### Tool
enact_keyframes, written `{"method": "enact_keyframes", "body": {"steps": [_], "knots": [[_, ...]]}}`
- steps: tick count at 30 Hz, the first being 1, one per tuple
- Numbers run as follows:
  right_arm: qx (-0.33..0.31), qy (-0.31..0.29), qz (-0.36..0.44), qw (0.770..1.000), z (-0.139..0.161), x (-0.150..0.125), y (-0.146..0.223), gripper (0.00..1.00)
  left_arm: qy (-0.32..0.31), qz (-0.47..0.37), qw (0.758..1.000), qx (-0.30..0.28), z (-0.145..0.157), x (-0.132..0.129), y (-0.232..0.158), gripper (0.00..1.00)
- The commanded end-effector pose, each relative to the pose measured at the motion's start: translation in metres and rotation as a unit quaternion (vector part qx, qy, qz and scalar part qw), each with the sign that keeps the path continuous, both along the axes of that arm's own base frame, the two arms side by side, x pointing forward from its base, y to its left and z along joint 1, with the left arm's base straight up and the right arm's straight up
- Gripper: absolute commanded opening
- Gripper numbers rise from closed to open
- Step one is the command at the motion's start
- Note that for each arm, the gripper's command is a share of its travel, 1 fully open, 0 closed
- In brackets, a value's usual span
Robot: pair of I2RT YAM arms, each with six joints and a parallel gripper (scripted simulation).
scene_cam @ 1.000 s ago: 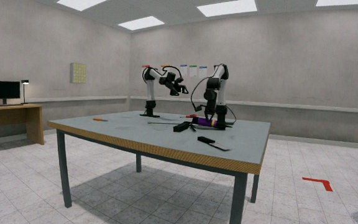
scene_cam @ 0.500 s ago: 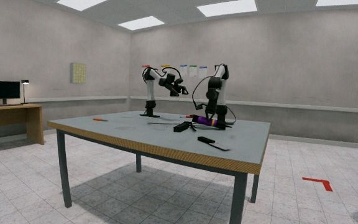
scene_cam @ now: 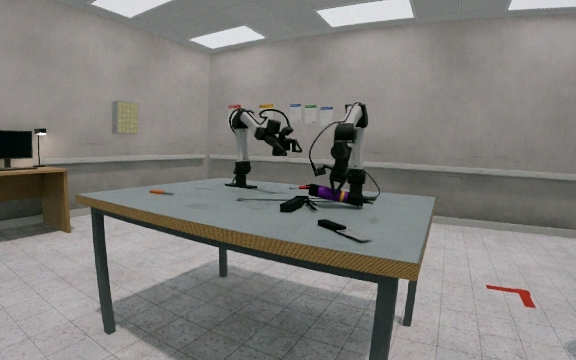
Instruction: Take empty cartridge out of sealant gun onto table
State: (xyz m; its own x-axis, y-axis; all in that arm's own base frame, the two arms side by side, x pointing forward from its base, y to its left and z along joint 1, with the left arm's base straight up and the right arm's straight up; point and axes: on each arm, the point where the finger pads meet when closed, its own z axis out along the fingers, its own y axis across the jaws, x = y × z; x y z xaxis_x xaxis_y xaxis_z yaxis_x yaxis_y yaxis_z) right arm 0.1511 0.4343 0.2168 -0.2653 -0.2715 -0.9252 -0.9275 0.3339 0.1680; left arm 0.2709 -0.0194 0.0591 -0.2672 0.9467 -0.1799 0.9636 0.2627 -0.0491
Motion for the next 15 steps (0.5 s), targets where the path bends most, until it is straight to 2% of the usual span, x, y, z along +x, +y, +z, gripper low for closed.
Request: {"method": "enact_keyframes", "body": {"steps": [1,15], "knots": [[0.037,-0.013,-0.019,0.999,0.027,0.008,-0.008,1.0,-0.018,0.011,1.0,-0.014,0.02,0.012,-0.017,0.41],[0.032,-0.012,-0.039,0.999,0.026,0.013,-0.023,1.0,-0.018,0.007,0.999,-0.026,0.036,0.025,-0.053,0.41]]}}
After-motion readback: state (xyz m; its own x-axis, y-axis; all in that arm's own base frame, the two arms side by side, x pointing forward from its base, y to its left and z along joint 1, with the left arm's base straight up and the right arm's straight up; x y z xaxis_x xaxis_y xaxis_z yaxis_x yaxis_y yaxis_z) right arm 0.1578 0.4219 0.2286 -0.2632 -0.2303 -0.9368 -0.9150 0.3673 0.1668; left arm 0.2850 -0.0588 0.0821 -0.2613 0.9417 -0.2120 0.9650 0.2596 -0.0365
